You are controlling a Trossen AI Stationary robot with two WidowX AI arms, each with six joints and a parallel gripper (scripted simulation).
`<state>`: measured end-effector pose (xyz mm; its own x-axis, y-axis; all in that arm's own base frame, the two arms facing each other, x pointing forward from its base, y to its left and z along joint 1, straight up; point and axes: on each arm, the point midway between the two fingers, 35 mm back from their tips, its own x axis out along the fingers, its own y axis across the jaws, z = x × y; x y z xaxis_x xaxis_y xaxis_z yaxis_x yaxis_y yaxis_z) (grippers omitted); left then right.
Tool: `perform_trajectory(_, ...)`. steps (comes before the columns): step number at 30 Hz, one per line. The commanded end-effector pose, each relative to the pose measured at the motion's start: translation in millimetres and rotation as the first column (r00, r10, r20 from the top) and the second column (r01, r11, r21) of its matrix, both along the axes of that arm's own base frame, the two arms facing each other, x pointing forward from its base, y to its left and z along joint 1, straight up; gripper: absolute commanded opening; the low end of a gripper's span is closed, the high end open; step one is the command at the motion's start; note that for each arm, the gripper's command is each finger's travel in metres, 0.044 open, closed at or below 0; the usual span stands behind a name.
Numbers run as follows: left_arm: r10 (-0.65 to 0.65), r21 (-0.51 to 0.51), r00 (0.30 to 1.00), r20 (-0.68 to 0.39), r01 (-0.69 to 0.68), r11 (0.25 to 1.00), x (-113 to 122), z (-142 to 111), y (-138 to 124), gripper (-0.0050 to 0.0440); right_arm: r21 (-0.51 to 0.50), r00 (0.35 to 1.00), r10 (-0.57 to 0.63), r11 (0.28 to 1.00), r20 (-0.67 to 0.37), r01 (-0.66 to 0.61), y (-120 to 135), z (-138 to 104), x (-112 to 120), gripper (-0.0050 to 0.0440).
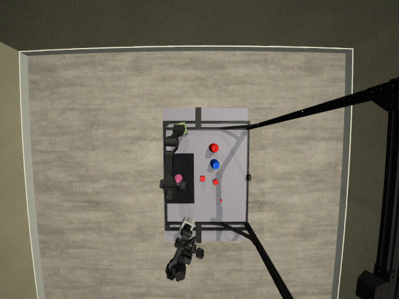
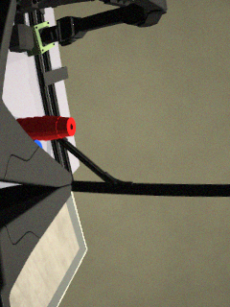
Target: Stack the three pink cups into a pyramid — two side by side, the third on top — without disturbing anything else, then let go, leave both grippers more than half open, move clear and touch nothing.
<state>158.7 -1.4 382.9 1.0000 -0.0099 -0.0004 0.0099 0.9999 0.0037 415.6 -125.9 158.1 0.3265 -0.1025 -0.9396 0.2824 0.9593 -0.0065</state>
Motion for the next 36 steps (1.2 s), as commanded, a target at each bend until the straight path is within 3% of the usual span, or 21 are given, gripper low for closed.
perform_trajectory(1, 0.010, -0.004, 1.000, 0.000, -0.010, 1.000, -1, -2, 1, 0.0000, 0.006, 1.000, -0.003, 1.000, 0.002, 0.003, 1, 0, 1, 0.0440)
perform_trajectory(4, 0.010, -0.004, 1.000, 0.000, -0.010, 1.000, -1, -2, 1, 0.0000, 0.006, 1.000, -0.003, 1.000, 0.002, 0.003, 1, -11, 2, 0.0440)
perform_trajectory(34, 0.010, -0.004, 1.000, 0.000, -0.010, 1.000, -1, -2, 1, 0.0000, 0.006, 1.000, -0.003, 1.000, 0.002, 0.003, 1, -44, 2, 0.0440)
perform_trajectory(36, 0.010, -0.004, 1.000, 0.000, -0.010, 1.000, -1, -2, 1, 0.0000, 0.006, 1.000, -0.003, 1.000, 0.002, 0.003, 1, -44, 2, 0.0392)
